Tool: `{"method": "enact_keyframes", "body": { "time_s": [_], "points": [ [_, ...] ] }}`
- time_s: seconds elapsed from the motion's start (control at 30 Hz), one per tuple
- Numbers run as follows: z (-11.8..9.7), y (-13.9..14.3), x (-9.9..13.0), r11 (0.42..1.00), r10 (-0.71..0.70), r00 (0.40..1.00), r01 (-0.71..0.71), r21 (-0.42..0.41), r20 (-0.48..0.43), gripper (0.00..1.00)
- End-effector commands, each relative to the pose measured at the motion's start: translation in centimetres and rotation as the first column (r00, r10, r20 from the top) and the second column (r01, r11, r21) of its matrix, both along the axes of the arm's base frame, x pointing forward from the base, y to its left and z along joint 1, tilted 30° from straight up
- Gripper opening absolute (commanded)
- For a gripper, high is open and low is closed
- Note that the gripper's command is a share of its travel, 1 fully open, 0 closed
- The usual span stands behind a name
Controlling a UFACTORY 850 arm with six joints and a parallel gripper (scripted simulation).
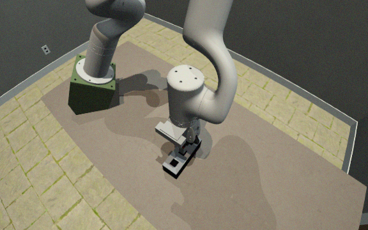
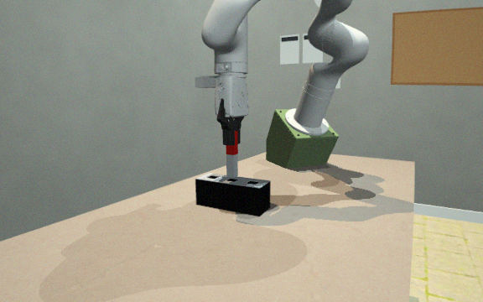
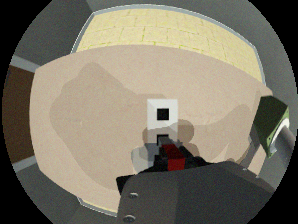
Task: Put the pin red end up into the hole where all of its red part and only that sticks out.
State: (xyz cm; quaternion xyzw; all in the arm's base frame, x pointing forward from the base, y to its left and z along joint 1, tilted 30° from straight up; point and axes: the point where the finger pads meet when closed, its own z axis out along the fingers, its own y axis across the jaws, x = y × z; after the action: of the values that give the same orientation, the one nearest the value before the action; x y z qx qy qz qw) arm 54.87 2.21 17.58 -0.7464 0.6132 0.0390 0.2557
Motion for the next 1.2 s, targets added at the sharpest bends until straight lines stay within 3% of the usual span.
{"method": "enact_keyframes", "body": {
  "time_s": [0.0, 1.17],
  "points": [
    [0.07, -0.03, 0.06, 1.000, 0.000, 1.000, 0.000, 0.000, 0.002, 0.00],
    [-0.28, 0.11, 0.16, 1.000, -0.001, 1.000, 0.001, 0.000, 0.001, 0.00]
  ]
}}
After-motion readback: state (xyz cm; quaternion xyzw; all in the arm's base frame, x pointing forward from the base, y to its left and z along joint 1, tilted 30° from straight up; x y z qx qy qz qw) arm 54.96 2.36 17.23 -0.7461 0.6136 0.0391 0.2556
